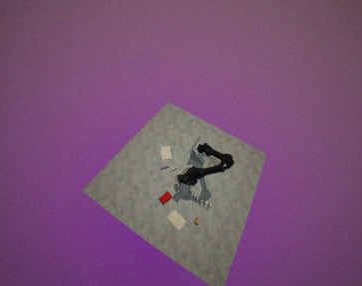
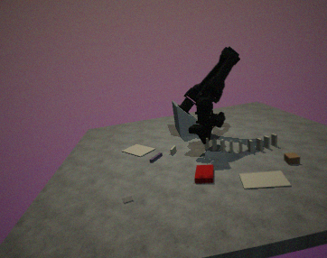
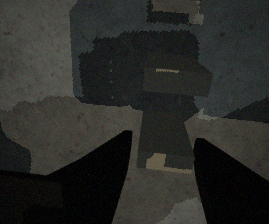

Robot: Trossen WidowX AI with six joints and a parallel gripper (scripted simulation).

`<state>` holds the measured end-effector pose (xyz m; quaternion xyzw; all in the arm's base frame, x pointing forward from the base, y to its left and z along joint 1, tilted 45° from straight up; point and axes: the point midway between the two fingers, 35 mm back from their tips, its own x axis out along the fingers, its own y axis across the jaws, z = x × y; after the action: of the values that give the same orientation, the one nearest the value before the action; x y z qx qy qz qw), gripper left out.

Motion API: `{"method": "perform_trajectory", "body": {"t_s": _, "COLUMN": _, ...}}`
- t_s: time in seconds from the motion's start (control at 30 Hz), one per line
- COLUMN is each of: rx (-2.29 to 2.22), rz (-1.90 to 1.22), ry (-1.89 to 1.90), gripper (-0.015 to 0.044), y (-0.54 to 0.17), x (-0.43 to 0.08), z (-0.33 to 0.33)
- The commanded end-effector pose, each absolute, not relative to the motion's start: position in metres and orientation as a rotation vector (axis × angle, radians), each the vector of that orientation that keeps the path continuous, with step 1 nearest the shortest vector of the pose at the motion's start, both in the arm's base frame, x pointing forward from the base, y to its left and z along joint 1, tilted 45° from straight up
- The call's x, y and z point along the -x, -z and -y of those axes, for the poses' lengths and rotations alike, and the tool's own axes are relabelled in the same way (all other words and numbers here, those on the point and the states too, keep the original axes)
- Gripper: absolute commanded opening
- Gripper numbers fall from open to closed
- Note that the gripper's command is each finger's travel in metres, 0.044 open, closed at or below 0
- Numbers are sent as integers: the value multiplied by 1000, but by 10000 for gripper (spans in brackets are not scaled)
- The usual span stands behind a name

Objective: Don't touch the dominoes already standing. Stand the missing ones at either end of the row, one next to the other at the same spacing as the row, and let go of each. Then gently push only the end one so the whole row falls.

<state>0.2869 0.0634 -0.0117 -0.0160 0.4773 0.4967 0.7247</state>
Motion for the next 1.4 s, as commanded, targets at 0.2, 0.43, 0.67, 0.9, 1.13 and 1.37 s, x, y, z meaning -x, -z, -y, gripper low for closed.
{"method": "perform_trajectory", "body": {"t_s": 0.2, "rx": 27, "rz": -1056, "ry": -1096, "gripper": 422, "y": 12, "x": -286, "z": -64}}
{"method": "perform_trajectory", "body": {"t_s": 0.43, "rx": 37, "rz": -1061, "ry": -1087, "gripper": 440, "y": -12, "x": -292, "z": -34}}
{"method": "perform_trajectory", "body": {"t_s": 0.67, "rx": 38, "rz": -1058, "ry": -1093, "gripper": 440, "y": -76, "x": -282, "z": 27}}
{"method": "perform_trajectory", "body": {"t_s": 0.9, "rx": 38, "rz": -1057, "ry": -1094, "gripper": 440, "y": -79, "x": -281, "z": 29}}
{"method": "perform_trajectory", "body": {"t_s": 1.13, "rx": -266, "rz": -1252, "ry": -873, "gripper": 440, "y": -33, "x": -289, "z": 51}}
{"method": "perform_trajectory", "body": {"t_s": 1.37, "rx": -731, "rz": -1488, "ry": -485, "gripper": 440, "y": 42, "x": -287, "z": 80}}
